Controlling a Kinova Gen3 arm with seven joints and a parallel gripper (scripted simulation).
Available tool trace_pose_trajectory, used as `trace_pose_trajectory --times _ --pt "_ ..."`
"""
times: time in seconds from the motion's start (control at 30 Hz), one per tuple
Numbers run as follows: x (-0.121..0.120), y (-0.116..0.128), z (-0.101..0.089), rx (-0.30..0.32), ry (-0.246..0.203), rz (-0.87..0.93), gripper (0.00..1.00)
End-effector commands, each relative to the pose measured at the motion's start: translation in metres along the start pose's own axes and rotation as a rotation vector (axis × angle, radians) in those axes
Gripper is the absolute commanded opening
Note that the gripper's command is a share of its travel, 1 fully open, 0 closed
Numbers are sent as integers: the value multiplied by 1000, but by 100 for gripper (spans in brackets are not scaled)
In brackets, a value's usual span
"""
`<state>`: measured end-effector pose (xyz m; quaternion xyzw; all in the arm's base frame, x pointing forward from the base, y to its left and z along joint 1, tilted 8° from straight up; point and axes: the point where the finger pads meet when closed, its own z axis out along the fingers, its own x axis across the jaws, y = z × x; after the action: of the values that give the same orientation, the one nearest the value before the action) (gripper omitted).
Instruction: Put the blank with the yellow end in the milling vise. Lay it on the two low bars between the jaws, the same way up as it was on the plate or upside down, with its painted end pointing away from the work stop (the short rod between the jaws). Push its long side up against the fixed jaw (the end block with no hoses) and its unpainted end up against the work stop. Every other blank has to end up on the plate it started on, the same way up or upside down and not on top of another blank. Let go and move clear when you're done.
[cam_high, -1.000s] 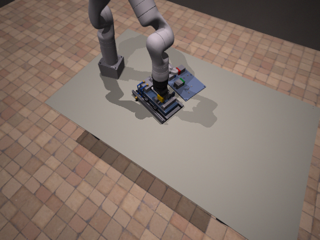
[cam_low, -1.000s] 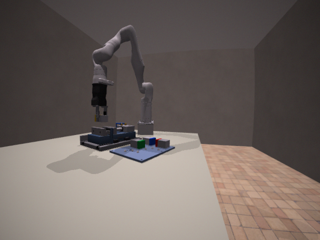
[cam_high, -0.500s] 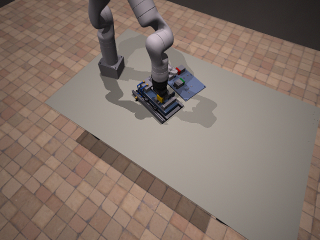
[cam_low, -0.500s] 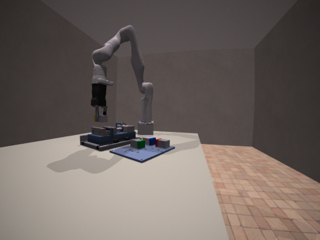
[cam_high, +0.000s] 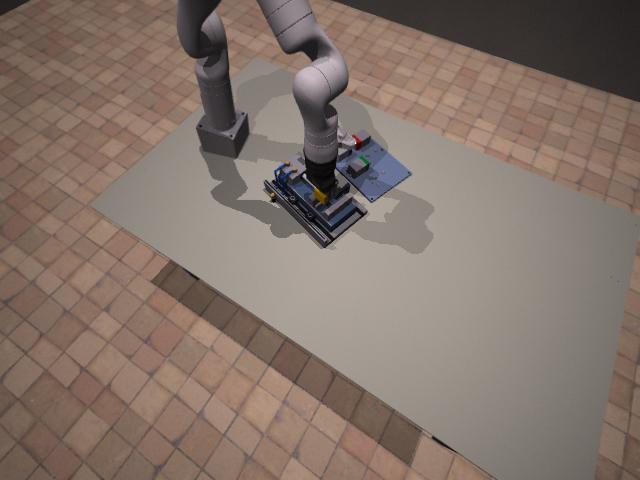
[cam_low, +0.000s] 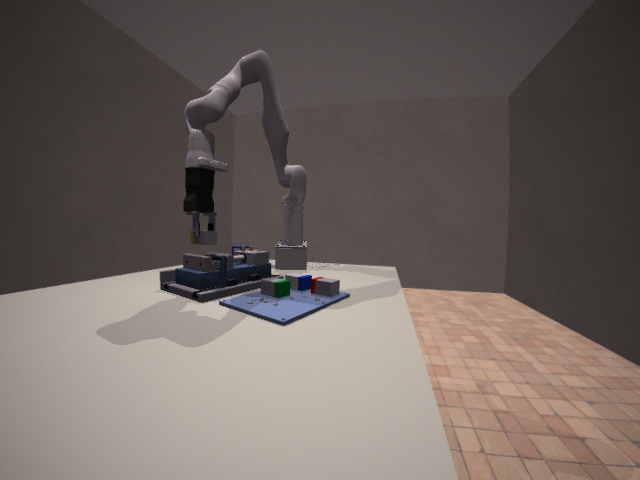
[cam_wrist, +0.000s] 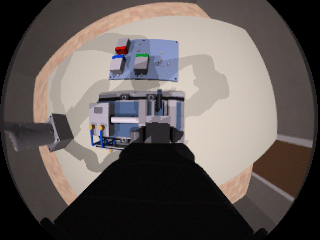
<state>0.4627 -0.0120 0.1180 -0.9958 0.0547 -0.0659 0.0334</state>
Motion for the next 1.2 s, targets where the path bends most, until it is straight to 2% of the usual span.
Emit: trace_pose_trajectory --times 0.0,1.17 --pt "-1 -6 -1 3 0 8 0" --pt "-2 -12 -2 4 -1 7 0"
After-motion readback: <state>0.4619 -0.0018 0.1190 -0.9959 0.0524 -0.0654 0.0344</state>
